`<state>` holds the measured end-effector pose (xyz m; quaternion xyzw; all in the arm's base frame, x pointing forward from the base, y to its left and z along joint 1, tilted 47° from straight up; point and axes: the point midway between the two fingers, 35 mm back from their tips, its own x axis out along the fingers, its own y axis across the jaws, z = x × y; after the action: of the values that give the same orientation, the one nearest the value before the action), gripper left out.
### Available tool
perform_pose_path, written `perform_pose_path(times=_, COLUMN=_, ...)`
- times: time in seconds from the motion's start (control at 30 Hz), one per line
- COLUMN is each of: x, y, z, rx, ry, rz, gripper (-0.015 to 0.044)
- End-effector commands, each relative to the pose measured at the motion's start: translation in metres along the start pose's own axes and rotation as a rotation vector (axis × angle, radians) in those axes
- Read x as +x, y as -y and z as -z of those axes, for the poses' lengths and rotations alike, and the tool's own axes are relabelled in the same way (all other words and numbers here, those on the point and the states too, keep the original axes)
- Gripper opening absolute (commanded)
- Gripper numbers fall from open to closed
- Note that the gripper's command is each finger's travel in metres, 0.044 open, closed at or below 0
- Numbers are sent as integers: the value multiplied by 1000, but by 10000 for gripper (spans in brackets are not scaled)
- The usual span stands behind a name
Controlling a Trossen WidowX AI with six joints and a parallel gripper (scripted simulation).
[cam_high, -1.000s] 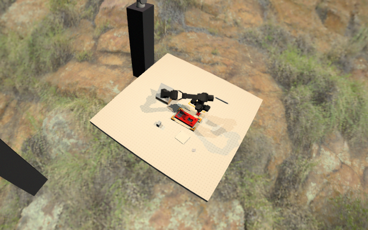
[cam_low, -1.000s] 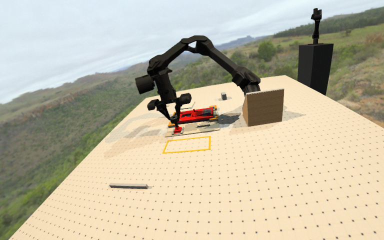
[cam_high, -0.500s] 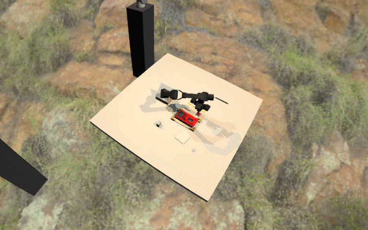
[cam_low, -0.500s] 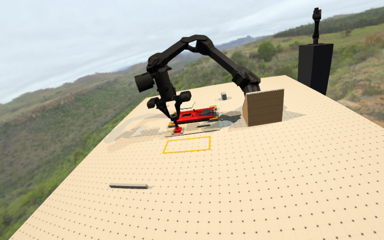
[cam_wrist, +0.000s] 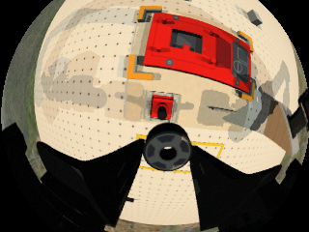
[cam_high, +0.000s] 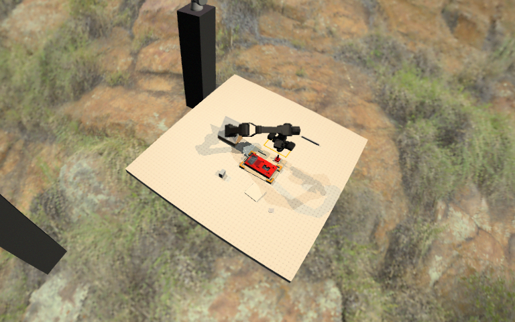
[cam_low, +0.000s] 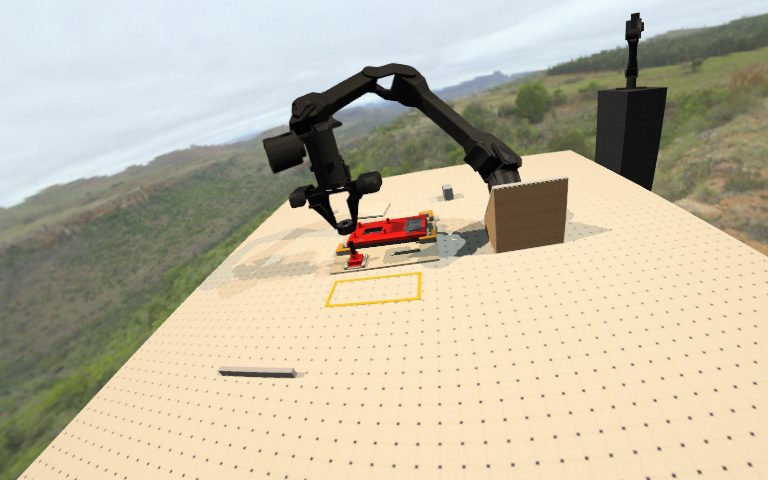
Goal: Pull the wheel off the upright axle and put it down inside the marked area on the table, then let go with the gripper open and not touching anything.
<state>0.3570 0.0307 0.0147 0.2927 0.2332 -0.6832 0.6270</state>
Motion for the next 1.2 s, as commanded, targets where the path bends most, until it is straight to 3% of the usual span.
perform_pose_path(times=0.0, x=-2, y=10, z=22, rx=-7, ry=-5, rz=-1, gripper=0)
perform_pose_path(times=0.63, x=-5, y=49, z=87, rx=0, ry=-8, rz=-1, gripper=0)
perform_pose_path(times=0.97, x=17, y=48, z=87, rx=1, ry=-8, rz=-1, gripper=0)
perform_pose_path(times=1.17, x=49, y=46, z=88, rx=0, ry=-8, rz=-2, gripper=0)
